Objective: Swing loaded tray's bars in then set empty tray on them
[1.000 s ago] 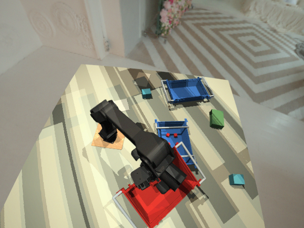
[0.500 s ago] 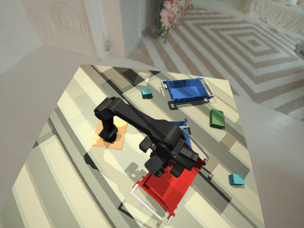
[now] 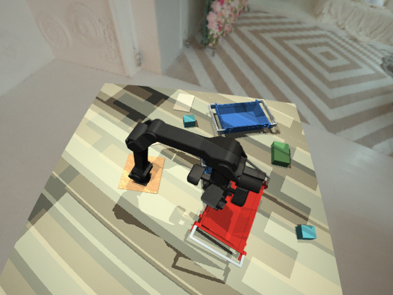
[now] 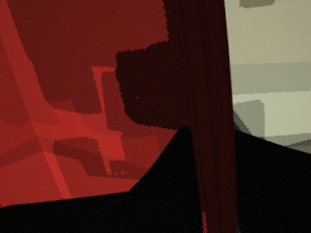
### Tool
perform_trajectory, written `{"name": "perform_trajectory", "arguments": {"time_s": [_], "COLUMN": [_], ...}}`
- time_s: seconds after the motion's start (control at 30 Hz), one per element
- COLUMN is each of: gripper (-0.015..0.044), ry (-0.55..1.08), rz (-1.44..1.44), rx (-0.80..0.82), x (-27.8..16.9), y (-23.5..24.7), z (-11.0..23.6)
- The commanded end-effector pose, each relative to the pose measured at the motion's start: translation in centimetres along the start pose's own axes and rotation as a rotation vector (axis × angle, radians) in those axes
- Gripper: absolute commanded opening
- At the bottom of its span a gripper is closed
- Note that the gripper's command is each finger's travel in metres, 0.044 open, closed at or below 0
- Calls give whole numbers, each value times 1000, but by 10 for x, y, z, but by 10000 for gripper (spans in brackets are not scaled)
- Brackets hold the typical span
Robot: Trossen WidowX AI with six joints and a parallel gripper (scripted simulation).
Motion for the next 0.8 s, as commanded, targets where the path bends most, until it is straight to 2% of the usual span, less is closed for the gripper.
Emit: {"name": "perform_trajectory", "arguments": {"time_s": [0.0, 0.6, 0.77], "gripper": [0, 0, 0], "ry": [-1, 8, 9], "rz": [65, 318, 339], "rx": [20, 19, 19], "x": [-17, -86, -92], "y": [0, -3, -4], "z": [6, 6, 6]}}
Point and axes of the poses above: the point midway between the two fingers, 35 mm back from their tips, its own z axis back along the fingers, its own y axis across the jaws, x = y × z, the point moved 3 cm from there along z, back along the fingers, and after that the axes turned 10 degrees about z, right-handed, at the moved point
